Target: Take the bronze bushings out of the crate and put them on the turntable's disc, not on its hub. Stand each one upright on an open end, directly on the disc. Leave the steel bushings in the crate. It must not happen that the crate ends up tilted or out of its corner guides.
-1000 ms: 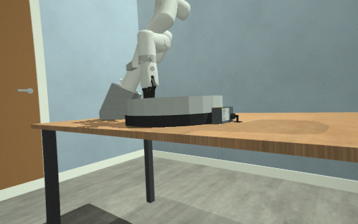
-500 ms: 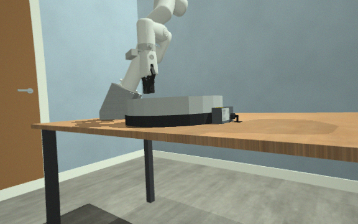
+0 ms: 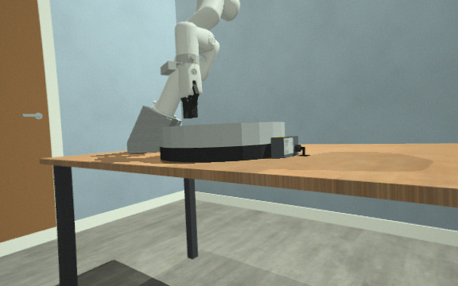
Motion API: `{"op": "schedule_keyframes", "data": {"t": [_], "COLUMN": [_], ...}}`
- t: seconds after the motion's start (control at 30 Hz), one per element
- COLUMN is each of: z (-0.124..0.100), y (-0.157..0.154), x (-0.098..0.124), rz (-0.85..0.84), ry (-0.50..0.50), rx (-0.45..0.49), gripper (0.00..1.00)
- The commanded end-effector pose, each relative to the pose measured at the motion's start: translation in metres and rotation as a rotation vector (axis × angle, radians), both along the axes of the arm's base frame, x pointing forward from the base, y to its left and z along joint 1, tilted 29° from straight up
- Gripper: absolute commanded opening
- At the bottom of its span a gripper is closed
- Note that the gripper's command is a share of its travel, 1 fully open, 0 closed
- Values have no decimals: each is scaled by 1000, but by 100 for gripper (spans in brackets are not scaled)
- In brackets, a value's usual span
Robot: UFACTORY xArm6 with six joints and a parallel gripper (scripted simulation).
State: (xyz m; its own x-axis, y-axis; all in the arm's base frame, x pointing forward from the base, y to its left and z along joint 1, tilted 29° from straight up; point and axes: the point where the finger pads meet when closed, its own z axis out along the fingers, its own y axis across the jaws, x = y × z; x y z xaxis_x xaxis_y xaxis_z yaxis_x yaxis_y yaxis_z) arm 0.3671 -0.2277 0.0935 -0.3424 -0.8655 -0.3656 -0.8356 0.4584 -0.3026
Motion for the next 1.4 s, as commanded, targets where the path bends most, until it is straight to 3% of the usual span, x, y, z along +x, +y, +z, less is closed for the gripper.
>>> {"op": "schedule_keyframes", "data": {"t": [0.0, 0.47, 1.37], "z": [1, 6, 28], "y": [0, 30, 184], "x": [0, -4, -29], "rz": [-2, -27, -162], "ry": [-2, 4, 36], "rx": [-2, 11, 77], "gripper": [41, 41, 41]}}
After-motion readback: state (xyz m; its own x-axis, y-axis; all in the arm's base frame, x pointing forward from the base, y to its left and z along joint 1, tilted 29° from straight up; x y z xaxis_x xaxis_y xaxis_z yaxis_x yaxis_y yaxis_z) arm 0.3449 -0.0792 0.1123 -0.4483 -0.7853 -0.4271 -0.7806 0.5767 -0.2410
